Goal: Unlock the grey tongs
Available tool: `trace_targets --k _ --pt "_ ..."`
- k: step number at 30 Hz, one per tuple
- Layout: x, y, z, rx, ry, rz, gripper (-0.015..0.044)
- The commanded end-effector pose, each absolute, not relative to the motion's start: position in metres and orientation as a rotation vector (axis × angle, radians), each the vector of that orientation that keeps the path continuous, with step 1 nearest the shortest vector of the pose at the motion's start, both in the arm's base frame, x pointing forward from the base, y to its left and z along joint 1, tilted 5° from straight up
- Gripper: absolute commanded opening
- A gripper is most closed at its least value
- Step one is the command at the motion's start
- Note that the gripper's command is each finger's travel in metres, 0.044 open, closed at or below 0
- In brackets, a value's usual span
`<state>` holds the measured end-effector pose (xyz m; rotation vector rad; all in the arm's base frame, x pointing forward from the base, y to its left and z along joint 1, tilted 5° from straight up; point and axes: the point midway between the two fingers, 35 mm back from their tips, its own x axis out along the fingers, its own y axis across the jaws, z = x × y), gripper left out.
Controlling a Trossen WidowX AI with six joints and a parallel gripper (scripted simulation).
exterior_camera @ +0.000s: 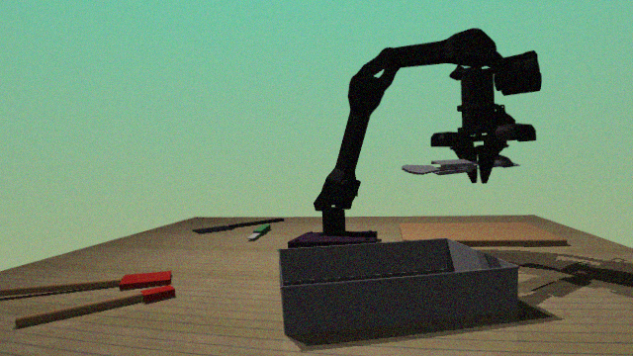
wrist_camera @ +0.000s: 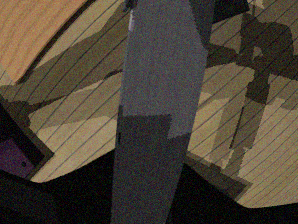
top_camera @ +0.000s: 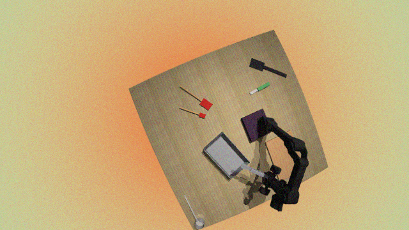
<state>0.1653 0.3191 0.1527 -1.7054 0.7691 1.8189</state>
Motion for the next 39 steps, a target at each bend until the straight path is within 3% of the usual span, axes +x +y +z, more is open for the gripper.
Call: trace_targets --k 1,14,39 --pt "0.158 0.323 0.156 -1.800 0.639 1.925 -0.0150" --pt "0.145 0.329 0.158 -1.862 0.545 1.994 -0.0150" --pt "0.021 0.360 0.168 -1.543 0.939 1.663 -0.0150"
